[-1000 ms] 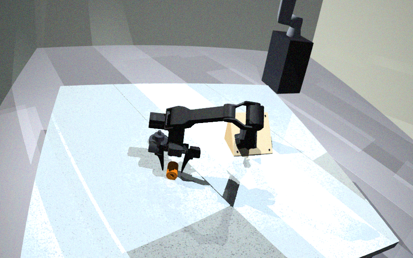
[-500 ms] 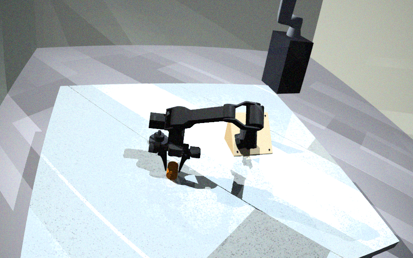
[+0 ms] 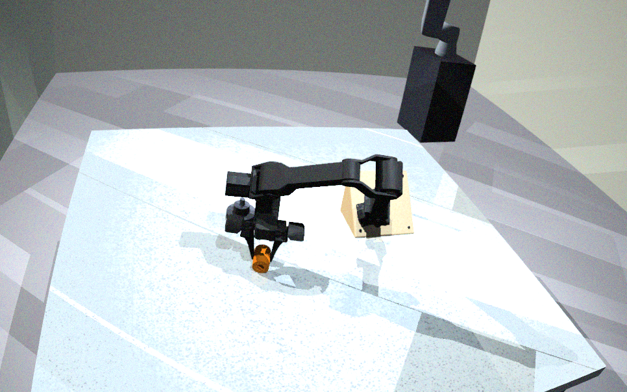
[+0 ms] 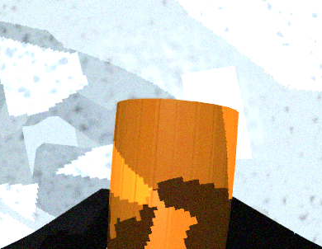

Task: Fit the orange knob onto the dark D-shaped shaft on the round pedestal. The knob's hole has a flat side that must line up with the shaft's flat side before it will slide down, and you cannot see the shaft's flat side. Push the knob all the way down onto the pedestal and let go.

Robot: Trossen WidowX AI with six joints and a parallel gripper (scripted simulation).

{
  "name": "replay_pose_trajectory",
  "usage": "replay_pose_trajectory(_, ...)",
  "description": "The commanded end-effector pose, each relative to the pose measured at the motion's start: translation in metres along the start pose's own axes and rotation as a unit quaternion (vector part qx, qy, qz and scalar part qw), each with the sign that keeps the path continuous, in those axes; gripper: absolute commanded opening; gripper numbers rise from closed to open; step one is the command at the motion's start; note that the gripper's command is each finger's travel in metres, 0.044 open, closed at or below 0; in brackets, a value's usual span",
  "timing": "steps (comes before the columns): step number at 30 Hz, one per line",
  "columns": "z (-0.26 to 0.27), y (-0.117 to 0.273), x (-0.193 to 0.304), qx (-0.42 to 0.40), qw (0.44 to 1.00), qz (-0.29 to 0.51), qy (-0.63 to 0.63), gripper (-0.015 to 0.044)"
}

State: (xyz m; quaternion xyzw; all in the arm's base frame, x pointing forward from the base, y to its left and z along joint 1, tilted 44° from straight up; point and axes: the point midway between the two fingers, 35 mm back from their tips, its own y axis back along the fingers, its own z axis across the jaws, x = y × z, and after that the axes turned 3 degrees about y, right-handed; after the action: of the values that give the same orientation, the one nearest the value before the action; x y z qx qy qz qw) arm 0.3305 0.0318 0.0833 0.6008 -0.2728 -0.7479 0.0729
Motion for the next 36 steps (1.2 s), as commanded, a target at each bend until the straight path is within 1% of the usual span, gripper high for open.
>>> replay_pose_trajectory(1, 0.000, 0.002, -0.005, -0.001, 0.999, 0.037, 0.003, 0.0179)
replay_pose_trajectory(21, -0.001, 0.007, -0.021, -0.007, 0.986, 0.165, 0.003, 0.0179)
replay_pose_trajectory(36, -0.001, 0.007, -0.036, -0.012, 0.962, 0.274, 0.004, 0.0179)
